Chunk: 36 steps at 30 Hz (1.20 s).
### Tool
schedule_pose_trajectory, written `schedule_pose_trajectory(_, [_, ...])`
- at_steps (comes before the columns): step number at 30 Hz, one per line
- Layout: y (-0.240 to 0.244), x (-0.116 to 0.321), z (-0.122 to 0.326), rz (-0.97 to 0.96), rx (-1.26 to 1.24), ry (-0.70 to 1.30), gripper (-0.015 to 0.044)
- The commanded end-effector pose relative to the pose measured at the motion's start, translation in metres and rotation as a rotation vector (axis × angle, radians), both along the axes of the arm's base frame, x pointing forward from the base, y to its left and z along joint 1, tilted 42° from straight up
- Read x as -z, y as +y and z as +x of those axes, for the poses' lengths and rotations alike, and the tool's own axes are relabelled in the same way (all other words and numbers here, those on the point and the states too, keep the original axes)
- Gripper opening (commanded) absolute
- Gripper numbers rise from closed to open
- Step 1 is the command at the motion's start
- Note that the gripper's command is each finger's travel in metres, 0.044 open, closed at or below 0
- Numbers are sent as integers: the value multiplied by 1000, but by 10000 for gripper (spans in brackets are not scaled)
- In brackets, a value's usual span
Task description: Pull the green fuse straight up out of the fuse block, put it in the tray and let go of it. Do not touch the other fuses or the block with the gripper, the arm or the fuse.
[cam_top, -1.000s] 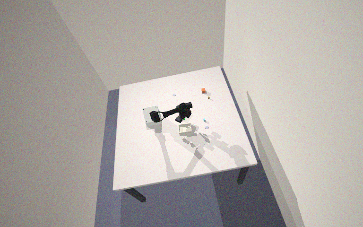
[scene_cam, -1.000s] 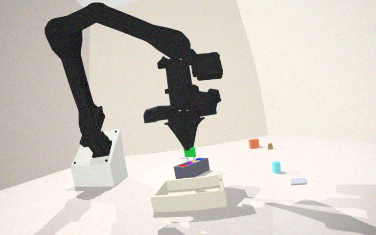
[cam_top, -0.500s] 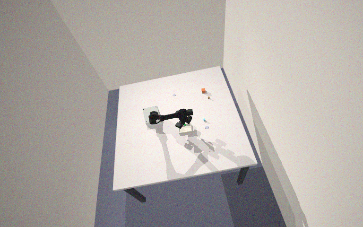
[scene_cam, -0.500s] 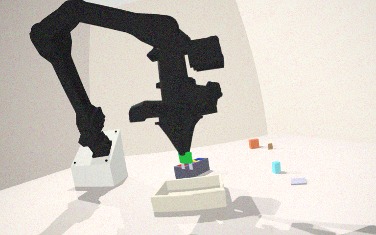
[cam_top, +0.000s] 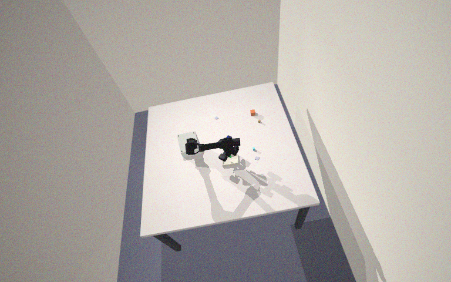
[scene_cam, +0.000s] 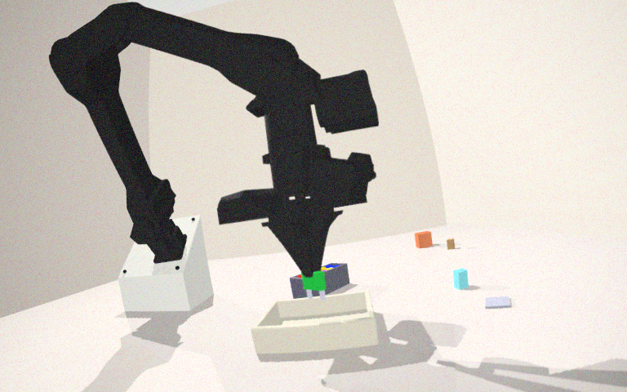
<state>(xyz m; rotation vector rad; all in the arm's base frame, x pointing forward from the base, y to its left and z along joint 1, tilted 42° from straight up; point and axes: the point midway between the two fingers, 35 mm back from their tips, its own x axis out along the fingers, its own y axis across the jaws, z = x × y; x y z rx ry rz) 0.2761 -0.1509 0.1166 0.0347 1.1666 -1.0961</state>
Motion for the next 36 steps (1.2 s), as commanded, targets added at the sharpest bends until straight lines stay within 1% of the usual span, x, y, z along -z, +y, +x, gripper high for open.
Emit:
schedule_pose_trajectory(1, [-4, 6, -1, 0, -3, 8, 0])
schedule_pose_trajectory(10, [-11, 14, -2, -1, -3, 8, 0])
schedule_pose_trajectory(22, [-10, 10, -2, -4, 1, 2, 315])
schedule_pose_trajectory(23, [-8, 8, -1, -3, 1, 3, 330])
schedule_pose_trajectory(27, [16, -16, -1, 1, -3, 9, 330])
schedule_pose_trajectory(36, [16, -16, -1, 1, -3, 9, 330])
